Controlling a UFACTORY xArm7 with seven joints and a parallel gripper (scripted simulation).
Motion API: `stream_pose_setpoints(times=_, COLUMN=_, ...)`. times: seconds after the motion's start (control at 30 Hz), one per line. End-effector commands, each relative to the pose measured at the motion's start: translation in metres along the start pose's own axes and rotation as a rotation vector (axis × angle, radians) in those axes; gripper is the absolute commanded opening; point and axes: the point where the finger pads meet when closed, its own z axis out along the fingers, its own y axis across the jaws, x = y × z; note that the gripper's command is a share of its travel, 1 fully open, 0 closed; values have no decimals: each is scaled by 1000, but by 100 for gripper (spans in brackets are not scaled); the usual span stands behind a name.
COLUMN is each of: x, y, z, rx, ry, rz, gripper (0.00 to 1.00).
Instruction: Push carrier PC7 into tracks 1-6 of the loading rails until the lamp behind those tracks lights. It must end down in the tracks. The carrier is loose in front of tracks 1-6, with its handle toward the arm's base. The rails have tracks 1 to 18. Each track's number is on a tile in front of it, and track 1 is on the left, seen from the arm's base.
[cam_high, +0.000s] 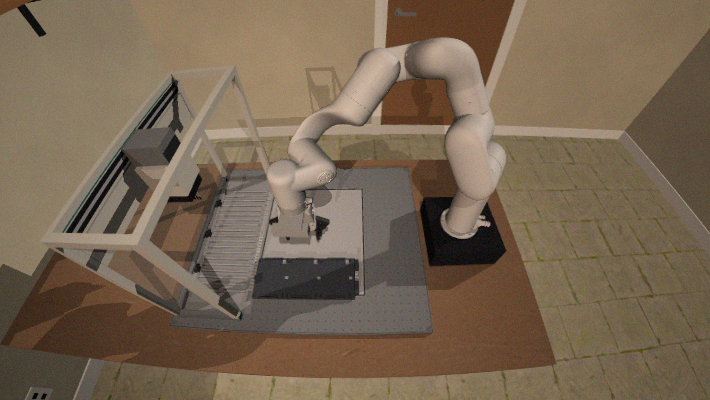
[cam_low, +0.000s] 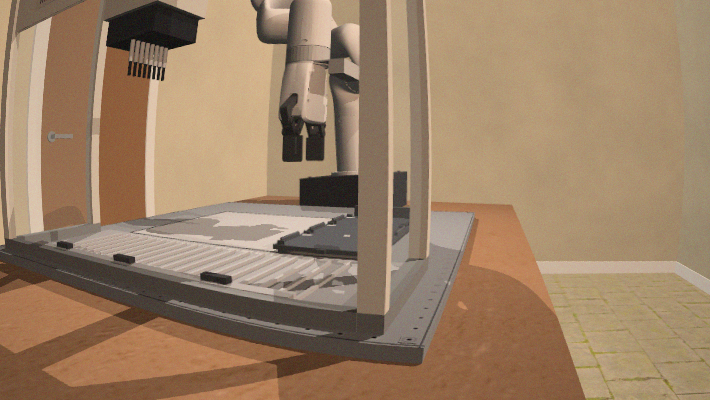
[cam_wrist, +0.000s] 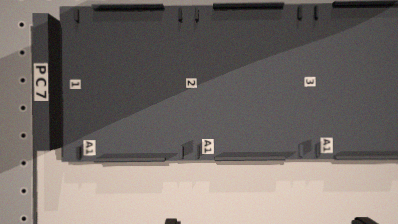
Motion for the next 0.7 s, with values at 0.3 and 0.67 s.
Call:
stream_pose_setpoints(times=0.3, x=0, y=2, z=-8, rx=-5, ry=1, rz=0, gripper=100)
stream_pose_setpoints(times=0.67, x=46, y=1, z=-8, rx=-5, ry=1, rz=0, gripper=100)
